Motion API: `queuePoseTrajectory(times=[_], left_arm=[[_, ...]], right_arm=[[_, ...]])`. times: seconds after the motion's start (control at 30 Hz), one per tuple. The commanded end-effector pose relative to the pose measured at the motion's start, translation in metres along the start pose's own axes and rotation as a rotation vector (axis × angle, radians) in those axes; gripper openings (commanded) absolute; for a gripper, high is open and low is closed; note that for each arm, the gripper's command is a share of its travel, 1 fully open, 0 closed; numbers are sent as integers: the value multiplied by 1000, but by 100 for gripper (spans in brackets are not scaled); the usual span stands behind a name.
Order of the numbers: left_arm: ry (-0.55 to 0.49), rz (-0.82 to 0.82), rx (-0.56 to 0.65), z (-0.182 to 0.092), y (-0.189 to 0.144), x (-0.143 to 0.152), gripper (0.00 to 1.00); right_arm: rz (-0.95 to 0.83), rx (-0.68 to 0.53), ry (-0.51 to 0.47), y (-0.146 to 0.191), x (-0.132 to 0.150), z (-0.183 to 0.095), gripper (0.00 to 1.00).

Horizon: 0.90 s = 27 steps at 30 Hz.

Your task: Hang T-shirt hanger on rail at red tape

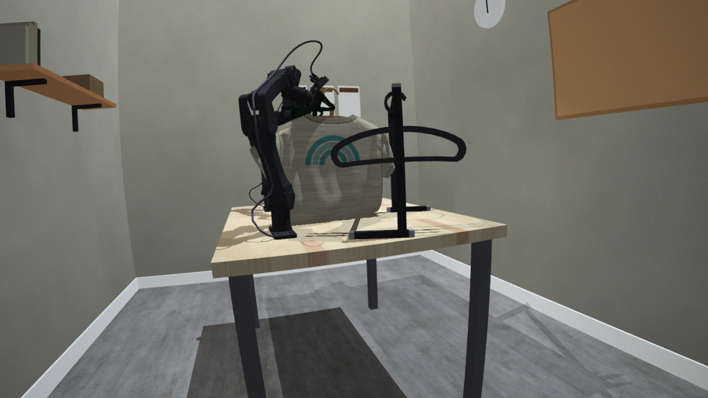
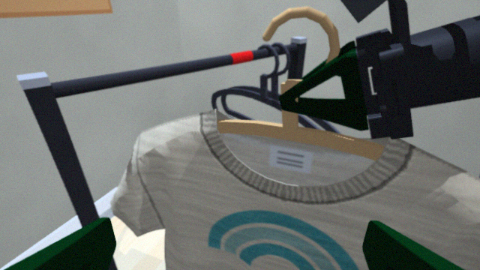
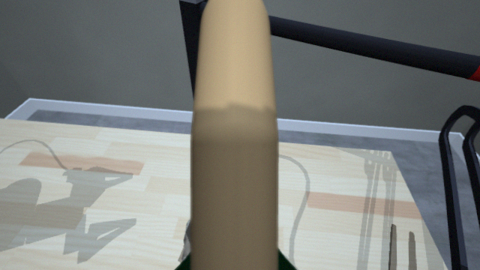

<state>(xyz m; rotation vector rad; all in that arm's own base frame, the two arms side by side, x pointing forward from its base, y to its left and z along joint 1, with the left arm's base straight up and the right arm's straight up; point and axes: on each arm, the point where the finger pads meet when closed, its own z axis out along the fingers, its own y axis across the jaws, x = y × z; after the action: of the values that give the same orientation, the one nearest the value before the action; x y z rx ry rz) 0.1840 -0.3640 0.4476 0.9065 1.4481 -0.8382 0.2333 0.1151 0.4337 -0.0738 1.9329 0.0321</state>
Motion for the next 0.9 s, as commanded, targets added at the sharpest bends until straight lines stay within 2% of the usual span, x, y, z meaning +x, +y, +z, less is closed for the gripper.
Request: queuePoseTrajectory(times=[0.0, 0.4, 0.87], left_arm=[[-64, 6, 15, -8, -4, -27, 100], [-65, 6, 13, -8, -3, -27, 100], [-65, 6, 13, -8, -3, -27, 100]], right_arm=[[4, -46, -32, 1, -10, 4, 1], [21, 32, -21, -21, -9, 16, 1], [40, 62, -27, -18, -4, -8, 1]])
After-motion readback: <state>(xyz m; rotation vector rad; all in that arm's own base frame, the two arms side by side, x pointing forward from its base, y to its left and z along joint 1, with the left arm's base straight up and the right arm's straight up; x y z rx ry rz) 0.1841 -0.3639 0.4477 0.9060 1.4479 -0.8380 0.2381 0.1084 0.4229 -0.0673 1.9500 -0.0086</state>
